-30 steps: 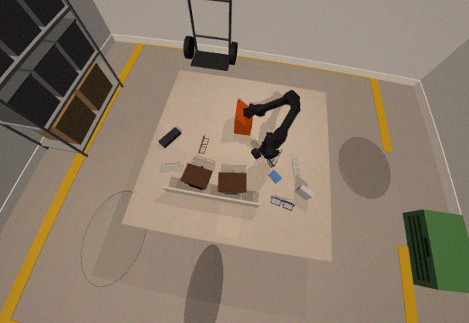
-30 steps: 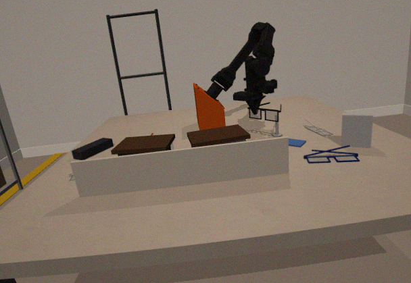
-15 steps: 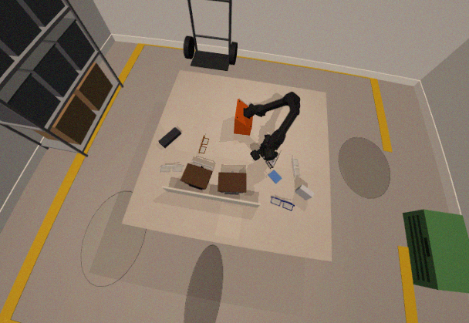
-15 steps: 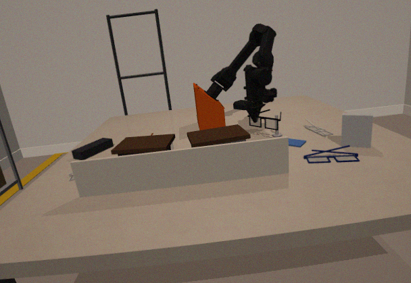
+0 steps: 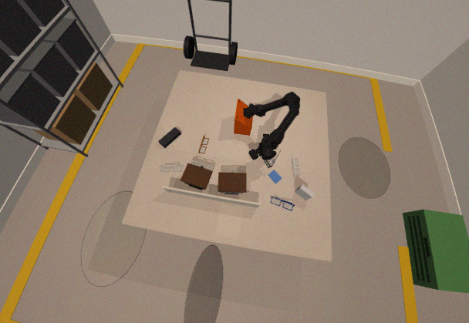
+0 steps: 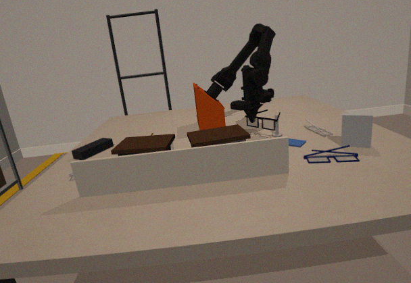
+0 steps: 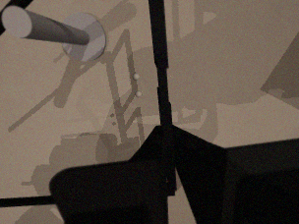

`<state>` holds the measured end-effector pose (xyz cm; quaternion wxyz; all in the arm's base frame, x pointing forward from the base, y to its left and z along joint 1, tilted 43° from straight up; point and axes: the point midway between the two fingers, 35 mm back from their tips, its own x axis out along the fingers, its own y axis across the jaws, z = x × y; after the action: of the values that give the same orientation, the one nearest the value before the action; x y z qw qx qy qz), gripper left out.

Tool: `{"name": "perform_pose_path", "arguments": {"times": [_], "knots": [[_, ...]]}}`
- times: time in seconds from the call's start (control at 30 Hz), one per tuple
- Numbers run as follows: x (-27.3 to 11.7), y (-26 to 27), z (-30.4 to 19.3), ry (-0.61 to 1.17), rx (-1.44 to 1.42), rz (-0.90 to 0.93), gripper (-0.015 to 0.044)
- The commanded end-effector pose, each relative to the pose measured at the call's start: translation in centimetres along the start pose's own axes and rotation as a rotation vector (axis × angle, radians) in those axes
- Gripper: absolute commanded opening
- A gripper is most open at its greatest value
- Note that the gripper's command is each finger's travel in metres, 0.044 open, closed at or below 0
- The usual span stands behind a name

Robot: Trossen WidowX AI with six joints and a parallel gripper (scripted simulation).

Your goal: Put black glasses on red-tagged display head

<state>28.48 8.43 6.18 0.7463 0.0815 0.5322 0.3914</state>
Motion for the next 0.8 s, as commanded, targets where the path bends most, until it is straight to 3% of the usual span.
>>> {"name": "perform_pose_path", "arguments": {"times": [0.0,0.77], "knots": [[0.1,-0.2,-0.5,0.003,0.001,0.001,0.0000],[0.1,-1.0,-2.3,0.003,0.001,0.001,0.0000]]}}
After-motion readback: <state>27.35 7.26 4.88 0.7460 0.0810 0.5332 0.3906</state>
